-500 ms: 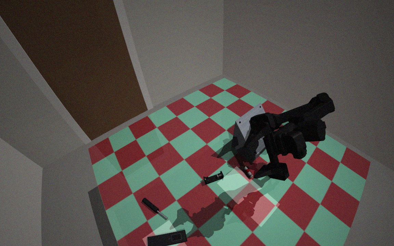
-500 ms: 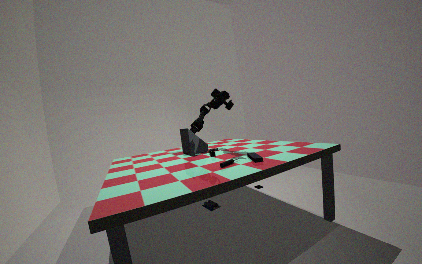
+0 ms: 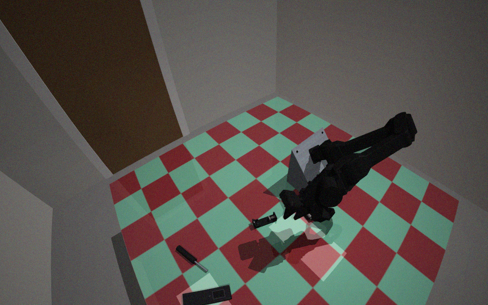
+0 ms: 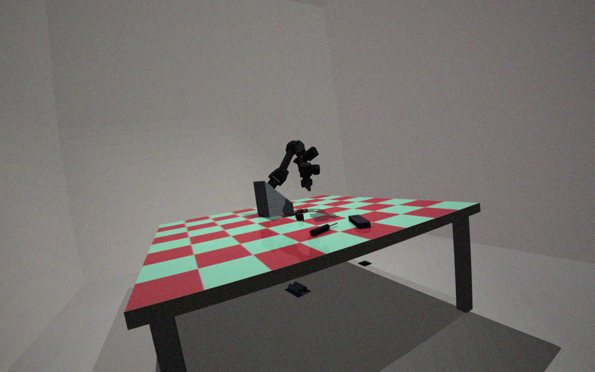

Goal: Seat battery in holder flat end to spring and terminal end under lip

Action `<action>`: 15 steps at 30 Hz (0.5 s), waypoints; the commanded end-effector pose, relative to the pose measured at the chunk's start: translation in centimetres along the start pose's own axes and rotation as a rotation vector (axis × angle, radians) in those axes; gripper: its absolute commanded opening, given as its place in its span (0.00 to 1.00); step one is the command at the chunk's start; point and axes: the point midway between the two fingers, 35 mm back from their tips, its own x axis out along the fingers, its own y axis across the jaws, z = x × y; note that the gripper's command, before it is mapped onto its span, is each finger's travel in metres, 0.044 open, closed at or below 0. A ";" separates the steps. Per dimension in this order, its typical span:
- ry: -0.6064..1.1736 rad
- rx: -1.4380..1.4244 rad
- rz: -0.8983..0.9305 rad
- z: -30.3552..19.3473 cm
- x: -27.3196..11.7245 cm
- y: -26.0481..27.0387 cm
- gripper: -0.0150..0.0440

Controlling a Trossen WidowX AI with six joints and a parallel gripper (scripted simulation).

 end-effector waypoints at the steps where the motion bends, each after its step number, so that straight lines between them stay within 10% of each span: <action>1: 0.052 -0.130 0.378 -3.3 1.1 7.4 0.63; 5: 0.036 -0.183 0.640 -5.0 0.2 12.4 0.63; 15: 0.036 -0.184 0.642 -5.0 0.3 12.5 0.63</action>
